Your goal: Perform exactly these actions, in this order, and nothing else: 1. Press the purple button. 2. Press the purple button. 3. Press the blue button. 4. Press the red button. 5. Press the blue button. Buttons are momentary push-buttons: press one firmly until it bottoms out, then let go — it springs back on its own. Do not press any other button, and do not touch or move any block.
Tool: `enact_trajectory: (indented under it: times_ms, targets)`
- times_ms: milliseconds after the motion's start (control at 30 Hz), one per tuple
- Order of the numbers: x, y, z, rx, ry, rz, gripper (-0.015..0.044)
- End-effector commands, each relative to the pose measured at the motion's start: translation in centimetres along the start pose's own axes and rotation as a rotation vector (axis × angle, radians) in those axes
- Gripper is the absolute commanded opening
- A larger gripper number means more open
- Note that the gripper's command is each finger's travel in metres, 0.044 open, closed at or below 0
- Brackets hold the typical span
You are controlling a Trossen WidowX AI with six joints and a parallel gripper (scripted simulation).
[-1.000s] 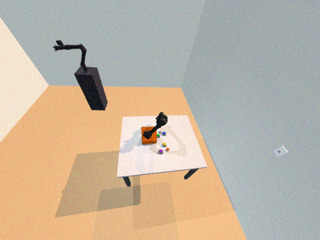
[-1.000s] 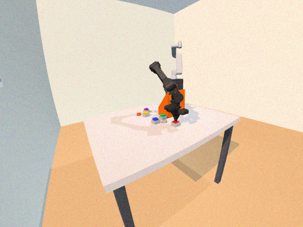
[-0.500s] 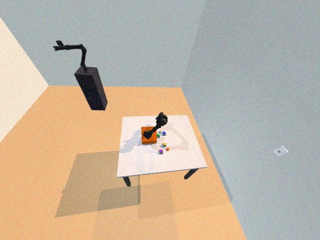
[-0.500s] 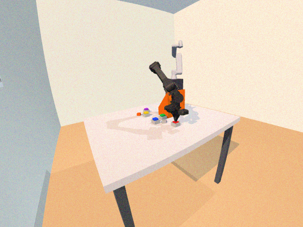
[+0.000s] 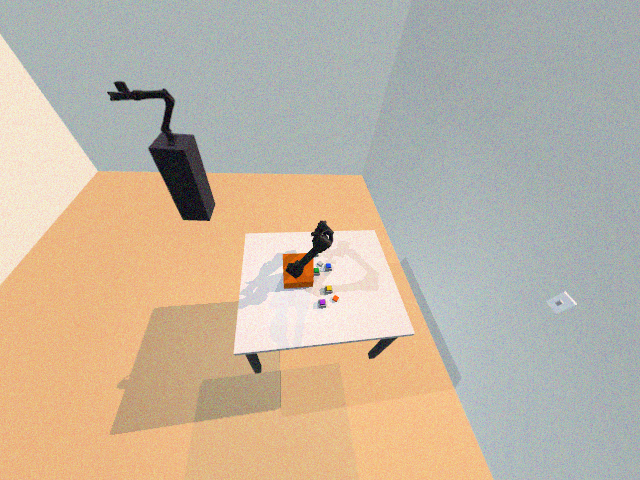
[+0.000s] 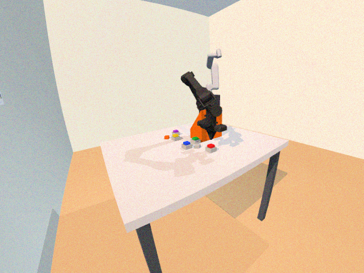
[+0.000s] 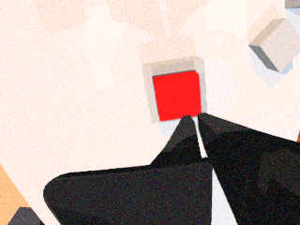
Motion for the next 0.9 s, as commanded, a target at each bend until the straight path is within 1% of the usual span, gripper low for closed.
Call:
enact_trajectory:
  times_ms: [0,200,267,400,567,800,867]
  targets:
    - [0.2,5.3,0.1,-0.017,-0.007,0.019,0.0020]
    - [0.1,5.6,0.1,-0.017,-0.007,0.019,0.0020]
    - [-0.9,5.8,0.8,-0.018,-0.006,0.022,0.0020]
    - [-7.5,6.0,4.3,-0.021,-0.004,0.027,0.0020]
    - [-14.0,5.4,6.1,-0.017,-0.008,0.010,0.0020]
    - [-14.3,5.4,6.2,-0.016,-0.009,0.008,0.0020]
    - [-14.2,3.9,6.3,-0.017,-0.008,0.009,0.0020]
Point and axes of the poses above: the point midway between the two fingers, 35 mm back from their tips, its own y axis back along the fingers, its own x axis across the jaws, z = x × y, the point moved 4 cm from there along y, back along the fingers, and after that the axes turned 8 degrees about y, right-handed, at the moved point
